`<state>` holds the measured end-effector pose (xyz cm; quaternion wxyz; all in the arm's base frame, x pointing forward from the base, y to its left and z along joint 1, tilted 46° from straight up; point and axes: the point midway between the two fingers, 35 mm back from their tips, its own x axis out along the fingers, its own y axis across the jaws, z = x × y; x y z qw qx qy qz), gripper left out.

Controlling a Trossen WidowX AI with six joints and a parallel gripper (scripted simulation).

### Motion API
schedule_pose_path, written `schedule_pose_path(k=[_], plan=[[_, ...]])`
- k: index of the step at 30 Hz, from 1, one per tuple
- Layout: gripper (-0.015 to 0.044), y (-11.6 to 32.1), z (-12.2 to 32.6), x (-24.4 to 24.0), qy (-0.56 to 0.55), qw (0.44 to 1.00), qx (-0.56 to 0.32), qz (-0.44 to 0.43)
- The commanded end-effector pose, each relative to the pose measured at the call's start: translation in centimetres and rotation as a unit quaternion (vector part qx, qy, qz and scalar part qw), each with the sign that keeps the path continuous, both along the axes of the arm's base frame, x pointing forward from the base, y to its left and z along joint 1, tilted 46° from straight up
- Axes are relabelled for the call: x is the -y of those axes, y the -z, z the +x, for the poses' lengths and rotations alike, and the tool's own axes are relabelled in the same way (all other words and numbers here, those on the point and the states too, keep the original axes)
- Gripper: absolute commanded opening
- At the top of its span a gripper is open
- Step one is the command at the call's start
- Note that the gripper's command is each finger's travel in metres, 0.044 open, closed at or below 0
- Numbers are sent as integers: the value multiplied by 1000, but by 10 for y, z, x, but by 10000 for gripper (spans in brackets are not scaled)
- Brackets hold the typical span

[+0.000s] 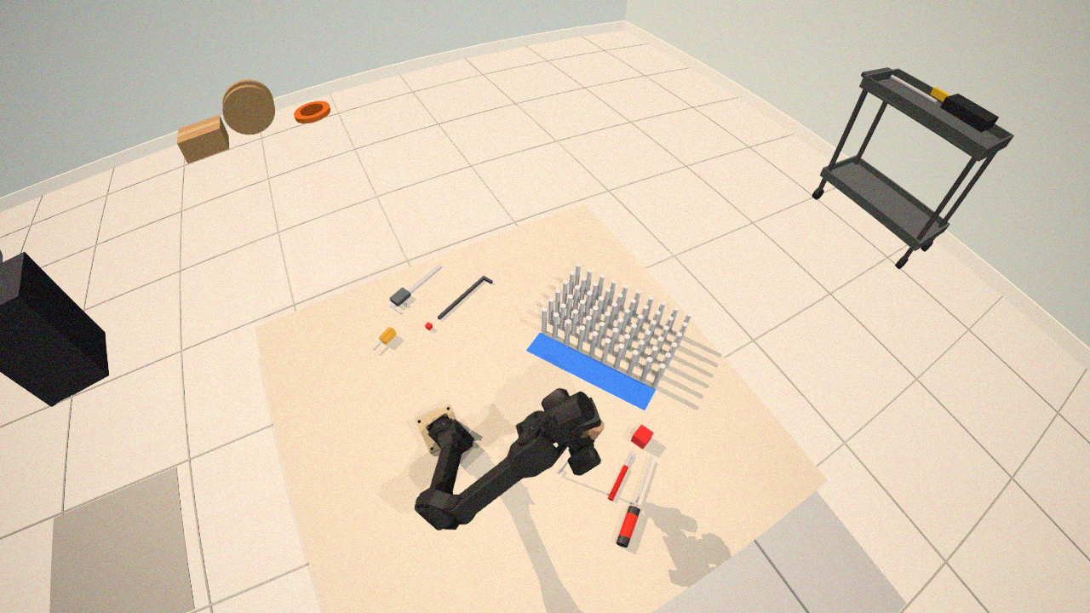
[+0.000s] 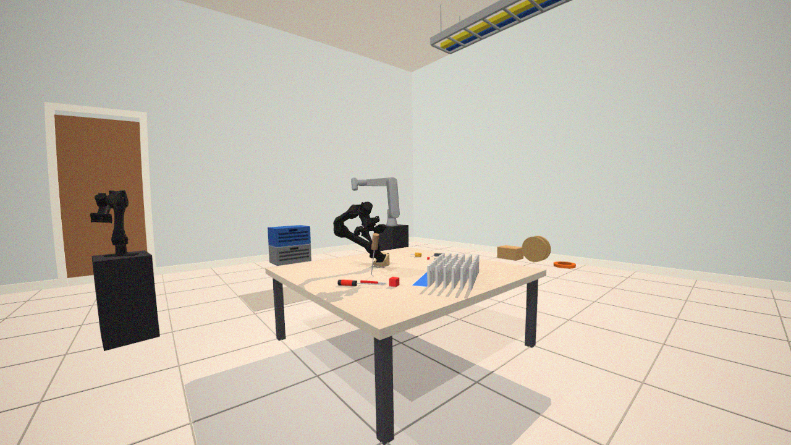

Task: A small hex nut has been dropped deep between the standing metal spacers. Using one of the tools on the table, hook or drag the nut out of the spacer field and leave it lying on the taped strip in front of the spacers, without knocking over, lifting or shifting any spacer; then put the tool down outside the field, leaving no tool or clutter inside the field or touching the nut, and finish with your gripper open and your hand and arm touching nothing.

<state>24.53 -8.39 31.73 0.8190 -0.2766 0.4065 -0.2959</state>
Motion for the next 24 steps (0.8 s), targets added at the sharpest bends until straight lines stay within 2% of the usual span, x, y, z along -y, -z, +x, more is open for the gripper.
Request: schedule_pose_path(k=[1, 12, 24], plan=[[0, 4, 4, -4, 28, 998, 43, 47], [0, 18, 13, -13, 113, 970, 143, 162], [0, 33, 22, -23, 216, 905, 240, 278]])
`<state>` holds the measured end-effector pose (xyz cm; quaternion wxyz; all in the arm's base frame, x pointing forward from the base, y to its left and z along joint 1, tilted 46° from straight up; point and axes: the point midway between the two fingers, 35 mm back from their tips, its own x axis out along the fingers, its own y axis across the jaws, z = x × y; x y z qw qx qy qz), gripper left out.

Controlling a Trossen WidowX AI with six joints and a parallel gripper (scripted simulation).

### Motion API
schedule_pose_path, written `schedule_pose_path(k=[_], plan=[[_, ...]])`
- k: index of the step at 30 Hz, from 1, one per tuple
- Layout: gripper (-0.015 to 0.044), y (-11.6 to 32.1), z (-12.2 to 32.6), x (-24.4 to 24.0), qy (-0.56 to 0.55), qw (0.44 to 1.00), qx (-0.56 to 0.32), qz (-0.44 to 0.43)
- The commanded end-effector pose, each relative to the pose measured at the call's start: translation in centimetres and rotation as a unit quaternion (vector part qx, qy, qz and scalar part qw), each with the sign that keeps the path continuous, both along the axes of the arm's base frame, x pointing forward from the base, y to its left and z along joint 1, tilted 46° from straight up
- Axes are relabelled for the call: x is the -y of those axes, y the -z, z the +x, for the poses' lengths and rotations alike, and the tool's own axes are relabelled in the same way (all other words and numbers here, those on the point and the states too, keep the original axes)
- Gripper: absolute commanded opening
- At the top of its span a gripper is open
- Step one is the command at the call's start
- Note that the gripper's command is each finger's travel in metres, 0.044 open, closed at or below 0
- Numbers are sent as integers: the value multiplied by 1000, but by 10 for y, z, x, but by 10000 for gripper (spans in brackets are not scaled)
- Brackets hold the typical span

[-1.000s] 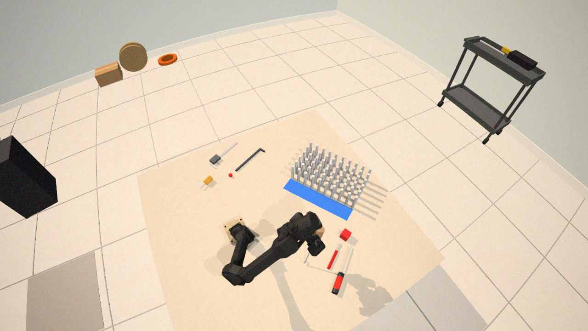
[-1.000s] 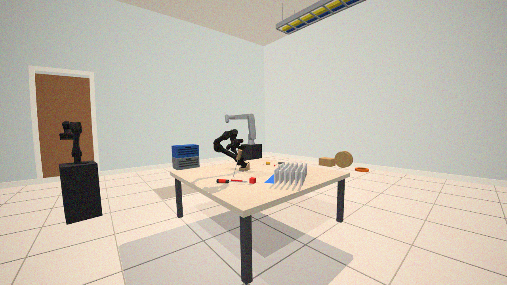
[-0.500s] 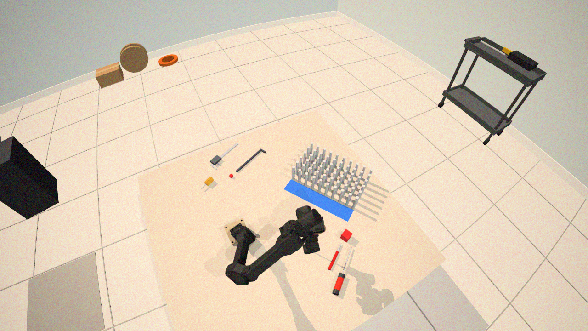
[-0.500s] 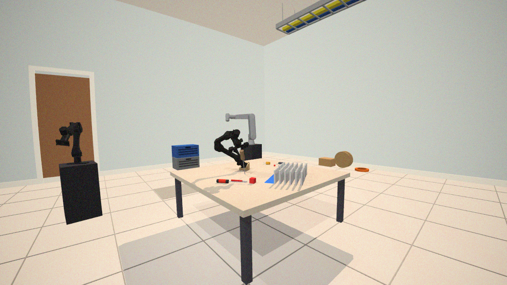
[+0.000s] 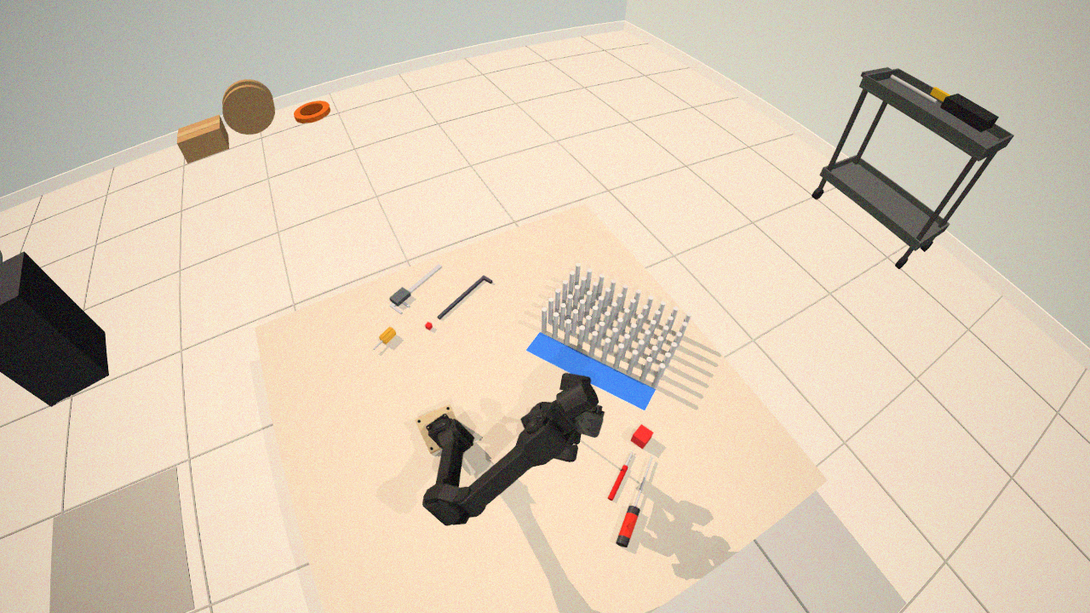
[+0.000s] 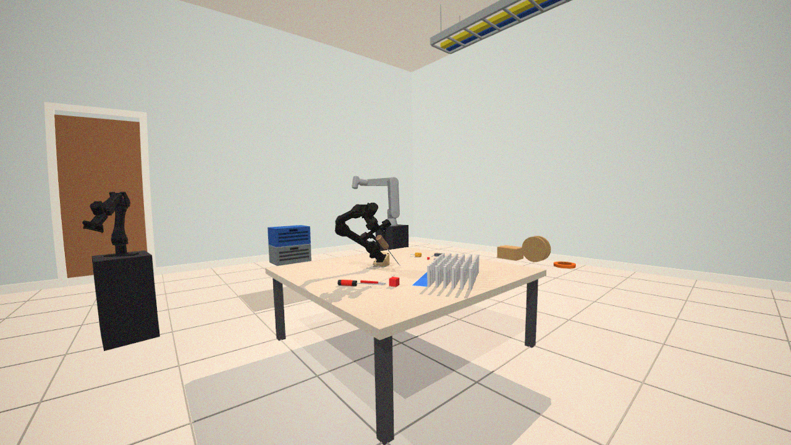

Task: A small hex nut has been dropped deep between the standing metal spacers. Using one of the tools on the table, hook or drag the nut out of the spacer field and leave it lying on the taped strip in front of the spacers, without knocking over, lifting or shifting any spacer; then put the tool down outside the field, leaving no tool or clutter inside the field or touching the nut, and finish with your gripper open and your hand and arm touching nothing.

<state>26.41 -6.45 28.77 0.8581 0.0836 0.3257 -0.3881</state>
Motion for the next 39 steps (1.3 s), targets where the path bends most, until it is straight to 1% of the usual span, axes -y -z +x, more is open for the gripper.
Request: schedule_pose_path(k=[1, 10, 20, 29, 39], plan=[[0, 5, 3, -5, 38, 997, 36, 48], [0, 16, 9, -13, 128, 976, 102, 140], [0, 28, 13, -22, 233, 929, 168, 235], [0, 39, 17, -30, 331, 864, 219, 310], [0, 51, 20, -39, 439, 770, 267, 377]])
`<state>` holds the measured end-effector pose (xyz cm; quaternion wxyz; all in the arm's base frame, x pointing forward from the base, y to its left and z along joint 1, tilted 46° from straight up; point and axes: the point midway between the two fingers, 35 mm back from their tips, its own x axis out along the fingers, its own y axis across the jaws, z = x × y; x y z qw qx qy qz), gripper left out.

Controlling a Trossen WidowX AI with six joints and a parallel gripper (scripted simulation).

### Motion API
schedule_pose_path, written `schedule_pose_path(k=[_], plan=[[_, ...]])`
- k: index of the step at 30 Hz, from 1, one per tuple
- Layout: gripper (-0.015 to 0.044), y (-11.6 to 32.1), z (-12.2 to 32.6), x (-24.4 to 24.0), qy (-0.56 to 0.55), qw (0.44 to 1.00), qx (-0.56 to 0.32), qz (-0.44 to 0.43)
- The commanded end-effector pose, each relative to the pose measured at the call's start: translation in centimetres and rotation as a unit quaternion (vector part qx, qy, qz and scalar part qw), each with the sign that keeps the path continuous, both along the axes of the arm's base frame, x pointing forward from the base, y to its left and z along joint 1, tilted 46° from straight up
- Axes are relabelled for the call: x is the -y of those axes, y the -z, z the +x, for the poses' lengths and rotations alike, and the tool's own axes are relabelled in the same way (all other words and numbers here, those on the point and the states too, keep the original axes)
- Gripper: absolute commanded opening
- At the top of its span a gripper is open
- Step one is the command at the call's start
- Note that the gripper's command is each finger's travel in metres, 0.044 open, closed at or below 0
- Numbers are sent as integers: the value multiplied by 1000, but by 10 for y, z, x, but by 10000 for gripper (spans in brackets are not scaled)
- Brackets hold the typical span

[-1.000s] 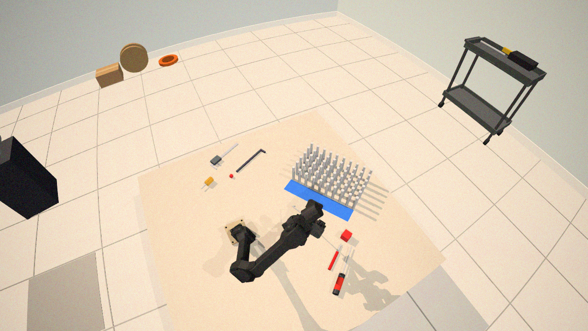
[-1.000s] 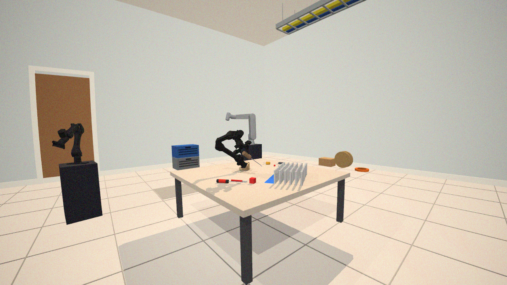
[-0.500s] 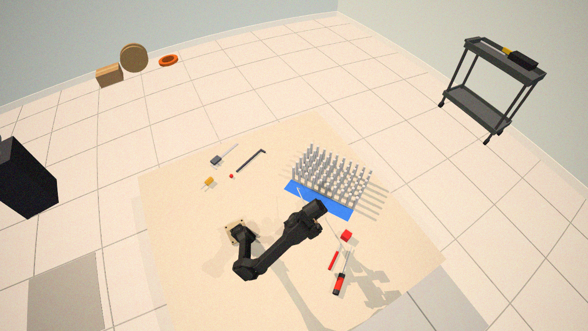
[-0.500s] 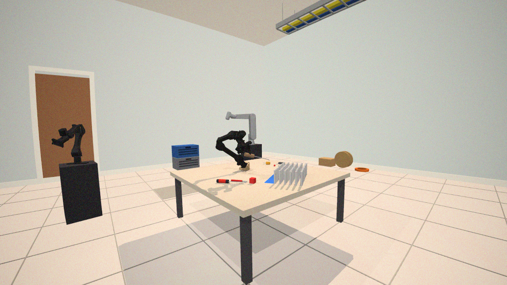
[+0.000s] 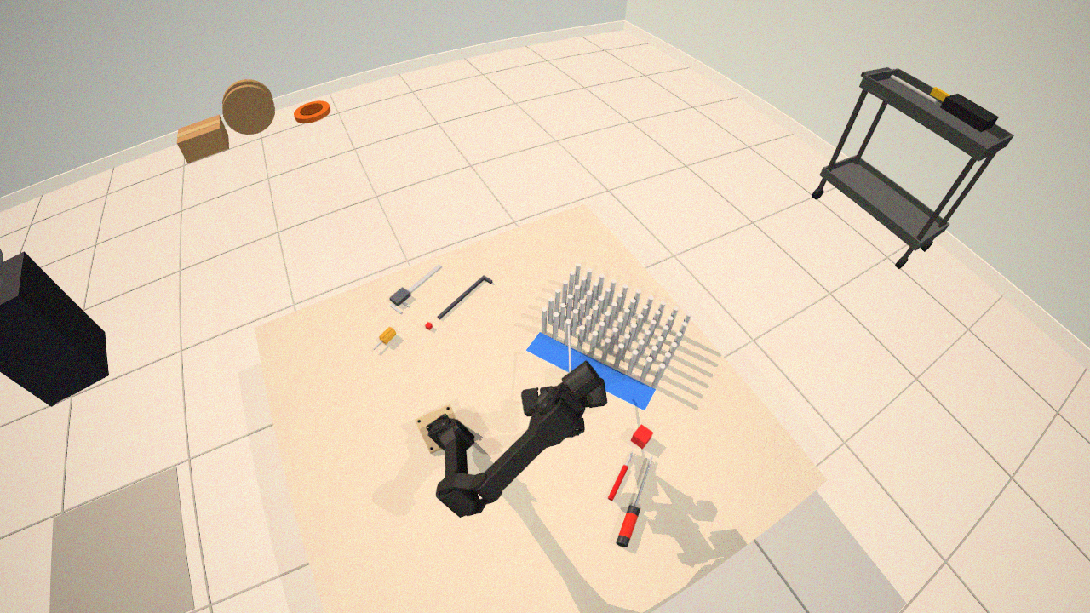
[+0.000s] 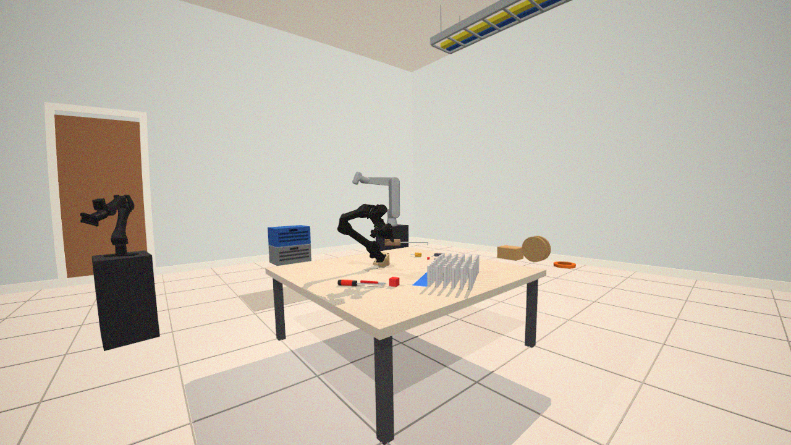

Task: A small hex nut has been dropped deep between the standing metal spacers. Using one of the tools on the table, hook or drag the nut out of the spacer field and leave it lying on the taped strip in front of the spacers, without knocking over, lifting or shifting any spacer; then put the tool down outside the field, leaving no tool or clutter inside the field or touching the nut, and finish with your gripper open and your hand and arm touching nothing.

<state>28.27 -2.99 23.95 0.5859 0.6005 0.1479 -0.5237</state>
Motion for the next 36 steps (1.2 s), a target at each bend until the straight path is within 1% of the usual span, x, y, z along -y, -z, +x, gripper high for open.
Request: schedule_pose_path(k=[1, 10, 20, 29, 36], plan=[[0, 4, 2, -6, 53, 997, 22, 43], [0, 15, 4, -14, 173, 975, 60, 122], [0, 26, 5, -23, 306, 926, 95, 198], [0, 29, 6, -22, 315, 922, 96, 203], [0, 50, 8, 0, 316, 922, 94, 204]])
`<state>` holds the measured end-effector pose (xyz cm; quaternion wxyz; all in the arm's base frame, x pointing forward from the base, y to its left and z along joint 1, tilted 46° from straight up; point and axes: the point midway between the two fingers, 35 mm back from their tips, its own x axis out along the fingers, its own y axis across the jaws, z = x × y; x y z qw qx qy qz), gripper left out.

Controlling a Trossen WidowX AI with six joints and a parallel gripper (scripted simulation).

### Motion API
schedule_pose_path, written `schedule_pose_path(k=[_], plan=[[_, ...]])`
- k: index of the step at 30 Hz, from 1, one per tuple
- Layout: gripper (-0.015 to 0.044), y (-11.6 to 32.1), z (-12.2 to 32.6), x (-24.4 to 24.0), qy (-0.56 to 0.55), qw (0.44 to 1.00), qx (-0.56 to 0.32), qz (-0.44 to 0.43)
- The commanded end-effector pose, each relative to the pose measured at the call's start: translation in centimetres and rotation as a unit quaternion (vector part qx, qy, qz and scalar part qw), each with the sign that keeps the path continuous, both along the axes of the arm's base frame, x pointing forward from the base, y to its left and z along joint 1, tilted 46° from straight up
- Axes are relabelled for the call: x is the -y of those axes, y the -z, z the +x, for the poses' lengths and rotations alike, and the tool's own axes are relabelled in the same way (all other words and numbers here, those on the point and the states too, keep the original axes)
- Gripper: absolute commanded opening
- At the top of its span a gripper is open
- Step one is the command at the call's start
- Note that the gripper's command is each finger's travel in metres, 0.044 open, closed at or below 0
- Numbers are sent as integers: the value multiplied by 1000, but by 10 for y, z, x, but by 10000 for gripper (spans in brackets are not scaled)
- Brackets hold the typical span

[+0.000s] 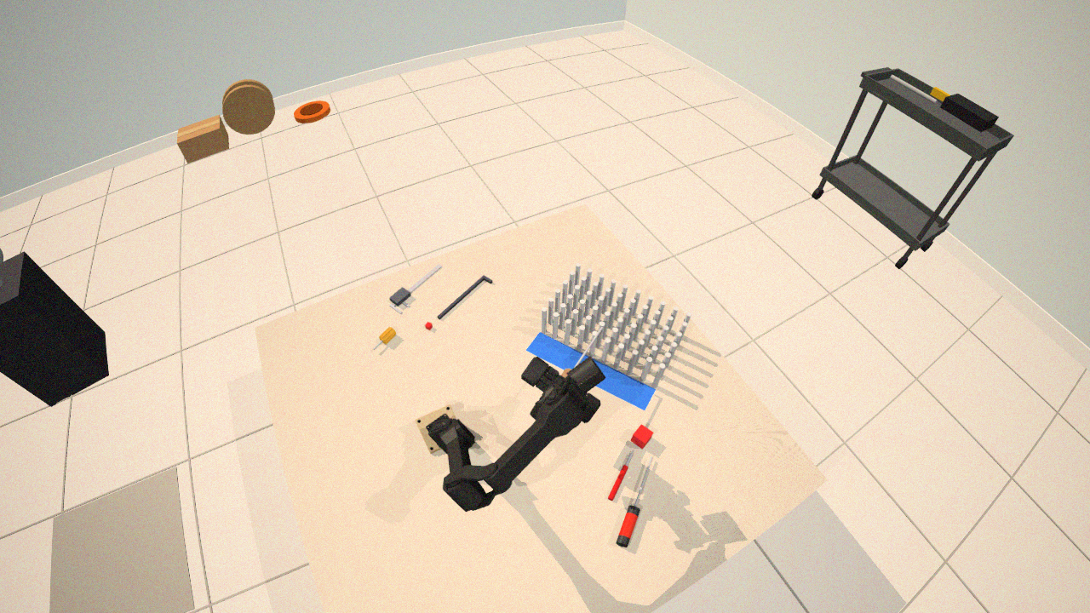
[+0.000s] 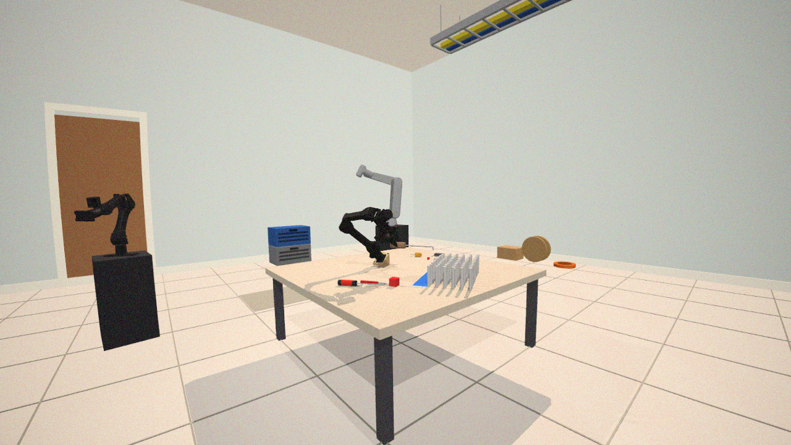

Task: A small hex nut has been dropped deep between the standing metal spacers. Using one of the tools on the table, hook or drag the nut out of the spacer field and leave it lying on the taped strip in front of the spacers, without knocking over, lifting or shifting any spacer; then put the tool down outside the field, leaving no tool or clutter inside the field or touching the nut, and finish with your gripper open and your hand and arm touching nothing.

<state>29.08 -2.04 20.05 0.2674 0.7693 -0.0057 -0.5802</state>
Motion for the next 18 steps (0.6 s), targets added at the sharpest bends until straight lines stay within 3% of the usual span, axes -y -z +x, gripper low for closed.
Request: schedule_pose_path(k=[1, 18], plan=[[0, 14, 0, 13, -2, 1000, -2, 3], [0, 75, -13, 78, -4, 1000, 2, -1]])
